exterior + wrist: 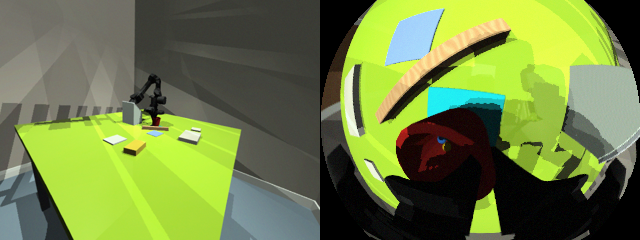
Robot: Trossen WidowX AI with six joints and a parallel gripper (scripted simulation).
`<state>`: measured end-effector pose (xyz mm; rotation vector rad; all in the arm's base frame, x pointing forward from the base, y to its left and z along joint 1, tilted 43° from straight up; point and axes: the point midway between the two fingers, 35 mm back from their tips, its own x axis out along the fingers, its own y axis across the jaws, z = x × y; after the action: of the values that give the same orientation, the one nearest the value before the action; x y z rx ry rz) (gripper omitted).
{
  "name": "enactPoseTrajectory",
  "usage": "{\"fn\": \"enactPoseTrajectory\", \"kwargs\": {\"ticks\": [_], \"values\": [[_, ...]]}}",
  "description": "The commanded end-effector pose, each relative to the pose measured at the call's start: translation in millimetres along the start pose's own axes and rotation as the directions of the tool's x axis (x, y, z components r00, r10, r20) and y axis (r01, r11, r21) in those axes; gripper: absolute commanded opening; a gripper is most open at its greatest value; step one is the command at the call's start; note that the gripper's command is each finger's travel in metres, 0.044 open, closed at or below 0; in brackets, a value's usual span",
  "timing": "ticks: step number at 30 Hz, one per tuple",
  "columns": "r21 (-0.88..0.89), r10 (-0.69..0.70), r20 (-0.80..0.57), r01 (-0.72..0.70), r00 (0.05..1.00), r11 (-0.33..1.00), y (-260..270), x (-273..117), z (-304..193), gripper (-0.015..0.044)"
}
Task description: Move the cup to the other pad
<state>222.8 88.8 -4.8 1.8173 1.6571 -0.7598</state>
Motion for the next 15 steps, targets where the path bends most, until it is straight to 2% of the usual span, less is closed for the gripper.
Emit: {"fn": "enactPoseTrajectory", "kwargs": {"ticks": [1,15], "values": [[0.010,-0.008,-0.005,0.008,1.000,1.000,-2.9,5.2,0.0,0.0000],[0.001,-0.002,-0.001,0.002,1.000,1.000,-1.0,3.0,-0.1,0.0000]]}}
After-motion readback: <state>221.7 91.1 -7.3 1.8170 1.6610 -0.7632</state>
